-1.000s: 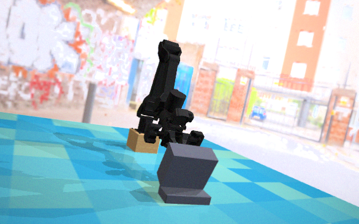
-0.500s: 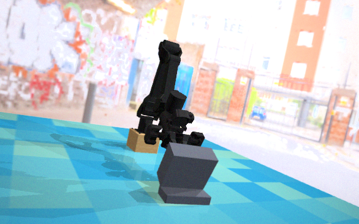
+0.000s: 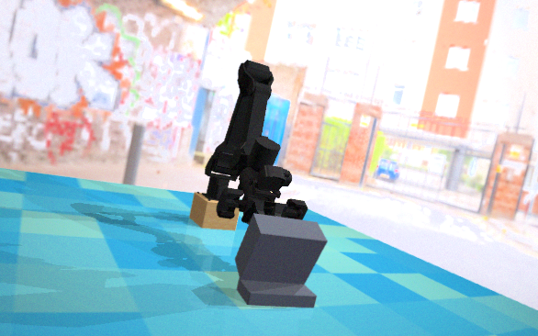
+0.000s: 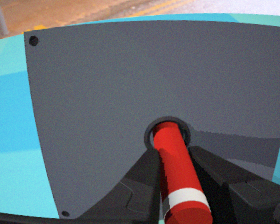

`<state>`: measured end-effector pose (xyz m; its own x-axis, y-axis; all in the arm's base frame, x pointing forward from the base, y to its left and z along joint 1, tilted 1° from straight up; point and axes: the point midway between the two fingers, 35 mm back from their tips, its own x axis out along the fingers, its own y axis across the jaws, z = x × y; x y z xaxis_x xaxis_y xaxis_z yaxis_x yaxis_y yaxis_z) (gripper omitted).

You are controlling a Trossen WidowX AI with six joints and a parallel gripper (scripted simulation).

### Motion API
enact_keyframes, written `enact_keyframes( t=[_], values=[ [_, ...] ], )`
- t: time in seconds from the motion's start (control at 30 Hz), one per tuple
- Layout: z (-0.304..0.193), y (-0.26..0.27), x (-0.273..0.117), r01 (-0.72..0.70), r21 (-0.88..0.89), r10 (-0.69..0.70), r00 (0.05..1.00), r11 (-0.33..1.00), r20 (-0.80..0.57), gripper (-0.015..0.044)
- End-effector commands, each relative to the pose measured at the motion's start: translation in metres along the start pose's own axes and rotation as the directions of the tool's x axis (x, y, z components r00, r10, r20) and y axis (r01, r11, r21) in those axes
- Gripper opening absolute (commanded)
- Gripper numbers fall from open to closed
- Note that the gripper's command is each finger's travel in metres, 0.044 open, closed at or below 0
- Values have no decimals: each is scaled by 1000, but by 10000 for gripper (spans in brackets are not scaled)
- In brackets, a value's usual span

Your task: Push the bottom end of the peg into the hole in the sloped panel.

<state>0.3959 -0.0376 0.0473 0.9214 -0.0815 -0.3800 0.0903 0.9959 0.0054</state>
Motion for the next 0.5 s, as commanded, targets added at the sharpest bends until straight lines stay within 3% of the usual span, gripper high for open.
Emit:
enact_keyframes(
  t=[0.0,0.43,0.47],
  values=[
    [2,0,2,-1,-1,1,1000,1000,4,0],
    [1,0,1,0,0,0,1000,1000,-1,0],
    [1,0,1,0,0,0,1000,1000,-1,26]
  ],
)
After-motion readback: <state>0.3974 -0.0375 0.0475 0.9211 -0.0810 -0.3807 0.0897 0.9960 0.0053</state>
